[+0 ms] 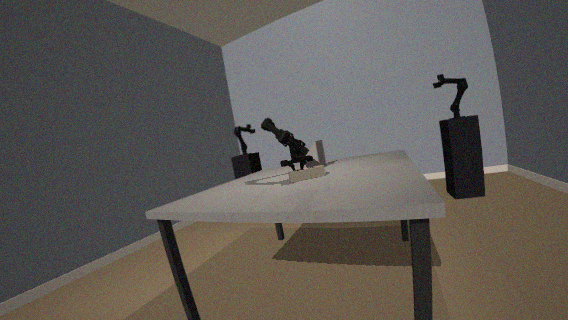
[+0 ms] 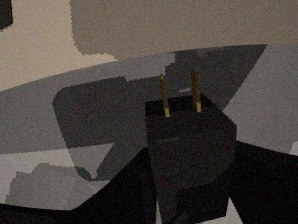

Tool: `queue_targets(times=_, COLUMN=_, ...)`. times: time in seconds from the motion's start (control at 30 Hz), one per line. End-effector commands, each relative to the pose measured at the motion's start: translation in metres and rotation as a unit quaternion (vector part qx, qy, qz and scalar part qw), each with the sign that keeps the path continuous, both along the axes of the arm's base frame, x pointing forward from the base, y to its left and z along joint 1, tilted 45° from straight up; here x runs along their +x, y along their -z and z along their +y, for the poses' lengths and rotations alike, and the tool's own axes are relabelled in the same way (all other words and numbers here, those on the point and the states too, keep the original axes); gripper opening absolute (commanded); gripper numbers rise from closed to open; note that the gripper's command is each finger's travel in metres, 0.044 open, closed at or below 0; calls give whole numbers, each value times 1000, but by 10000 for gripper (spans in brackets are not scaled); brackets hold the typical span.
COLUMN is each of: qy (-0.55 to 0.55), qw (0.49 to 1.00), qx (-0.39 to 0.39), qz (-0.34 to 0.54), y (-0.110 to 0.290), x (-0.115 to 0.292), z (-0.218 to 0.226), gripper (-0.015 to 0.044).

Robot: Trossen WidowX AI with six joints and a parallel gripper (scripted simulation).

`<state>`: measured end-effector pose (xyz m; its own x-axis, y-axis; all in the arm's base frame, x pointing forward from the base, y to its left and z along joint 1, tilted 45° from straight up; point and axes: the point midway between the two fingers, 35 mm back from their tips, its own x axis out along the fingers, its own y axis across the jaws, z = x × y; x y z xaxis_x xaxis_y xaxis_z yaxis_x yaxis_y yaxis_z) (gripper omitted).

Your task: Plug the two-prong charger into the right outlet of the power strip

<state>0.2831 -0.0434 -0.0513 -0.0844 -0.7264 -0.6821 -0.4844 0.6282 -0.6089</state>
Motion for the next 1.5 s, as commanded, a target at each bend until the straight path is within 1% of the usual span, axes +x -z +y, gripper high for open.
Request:
queue_targets(times=0.0, qy=-1, qw=1000, qx=1, qz=5, y=1, x=-1, z=0, gripper=0)
queue_targets(times=1.47, qy=-1, qw=1000, qx=1, qz=5, y=5, x=6, z=3, gripper=0)
